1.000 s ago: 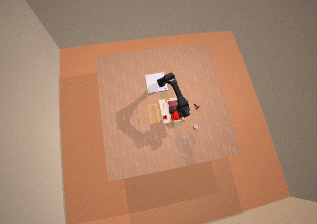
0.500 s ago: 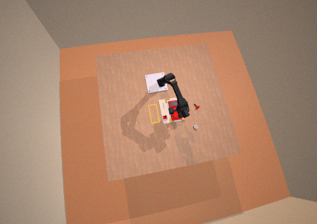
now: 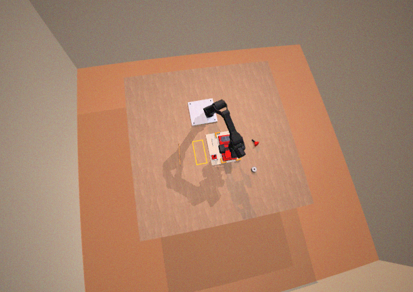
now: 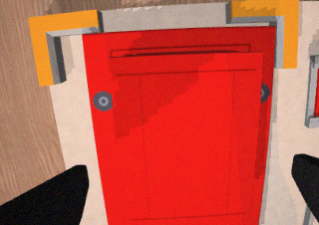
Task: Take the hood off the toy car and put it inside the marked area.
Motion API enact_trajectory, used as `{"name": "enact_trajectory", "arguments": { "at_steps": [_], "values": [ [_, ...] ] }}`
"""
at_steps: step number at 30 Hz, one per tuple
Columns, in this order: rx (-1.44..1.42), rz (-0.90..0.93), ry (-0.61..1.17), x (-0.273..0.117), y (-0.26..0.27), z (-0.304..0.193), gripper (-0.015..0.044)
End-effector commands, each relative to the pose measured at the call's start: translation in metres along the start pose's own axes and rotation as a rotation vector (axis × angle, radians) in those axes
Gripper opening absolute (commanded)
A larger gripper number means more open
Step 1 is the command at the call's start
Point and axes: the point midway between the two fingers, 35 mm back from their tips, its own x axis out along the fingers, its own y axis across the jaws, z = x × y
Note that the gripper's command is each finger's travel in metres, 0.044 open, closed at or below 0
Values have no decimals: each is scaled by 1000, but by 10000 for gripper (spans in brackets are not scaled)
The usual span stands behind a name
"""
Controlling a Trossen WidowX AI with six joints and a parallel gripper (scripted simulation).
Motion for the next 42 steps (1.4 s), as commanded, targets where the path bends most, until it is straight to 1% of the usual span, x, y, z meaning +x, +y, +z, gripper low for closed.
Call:
{"name": "enact_trajectory", "arguments": {
  "at_steps": [1,42],
  "values": [
    [-4,2,5,5,0,-1,440],
    [-4,2,5,29,-1,-1,440]
  ]
}}
